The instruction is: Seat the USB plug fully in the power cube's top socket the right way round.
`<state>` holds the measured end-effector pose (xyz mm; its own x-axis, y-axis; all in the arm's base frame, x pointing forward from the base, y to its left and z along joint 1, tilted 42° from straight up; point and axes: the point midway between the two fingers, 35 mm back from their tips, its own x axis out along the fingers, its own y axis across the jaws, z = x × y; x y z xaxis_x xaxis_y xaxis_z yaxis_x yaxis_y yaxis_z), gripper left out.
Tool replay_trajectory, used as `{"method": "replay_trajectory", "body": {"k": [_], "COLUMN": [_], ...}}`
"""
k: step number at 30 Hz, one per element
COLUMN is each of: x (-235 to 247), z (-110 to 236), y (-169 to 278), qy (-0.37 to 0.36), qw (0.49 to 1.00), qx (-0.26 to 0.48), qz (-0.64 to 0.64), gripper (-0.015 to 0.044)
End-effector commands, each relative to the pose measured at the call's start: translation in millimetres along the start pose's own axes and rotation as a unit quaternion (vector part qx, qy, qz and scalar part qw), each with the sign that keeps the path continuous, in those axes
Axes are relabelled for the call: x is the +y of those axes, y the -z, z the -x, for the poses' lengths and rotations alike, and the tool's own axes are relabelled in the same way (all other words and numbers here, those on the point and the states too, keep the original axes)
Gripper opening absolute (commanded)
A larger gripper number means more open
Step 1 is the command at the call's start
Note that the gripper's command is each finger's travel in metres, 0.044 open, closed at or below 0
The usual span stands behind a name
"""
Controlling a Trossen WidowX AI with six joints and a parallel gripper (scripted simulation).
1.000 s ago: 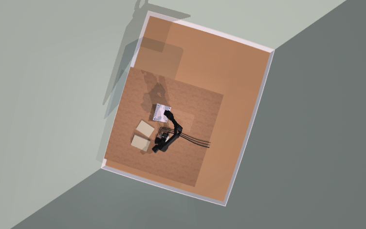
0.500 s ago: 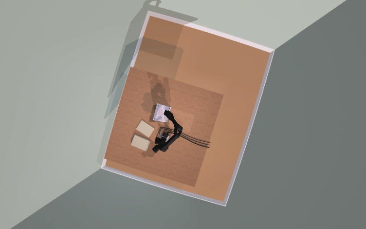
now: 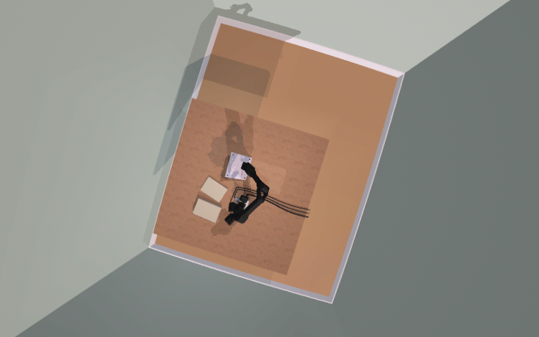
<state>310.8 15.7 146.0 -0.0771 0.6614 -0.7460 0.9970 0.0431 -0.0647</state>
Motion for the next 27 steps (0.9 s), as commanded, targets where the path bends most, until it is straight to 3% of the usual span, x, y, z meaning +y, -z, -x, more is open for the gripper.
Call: {"method": "replay_trajectory", "body": {"k": [1,27], "x": [0.0,0.2], "z": [-1.0,-4.1], "y": [1.6,5.2], "qy": [0.000,0.000], "qw": [1.000,1.000], "qx": [0.002,0.002], "qz": [0.000,-0.001], "gripper": [0.0000,0.0000]}}
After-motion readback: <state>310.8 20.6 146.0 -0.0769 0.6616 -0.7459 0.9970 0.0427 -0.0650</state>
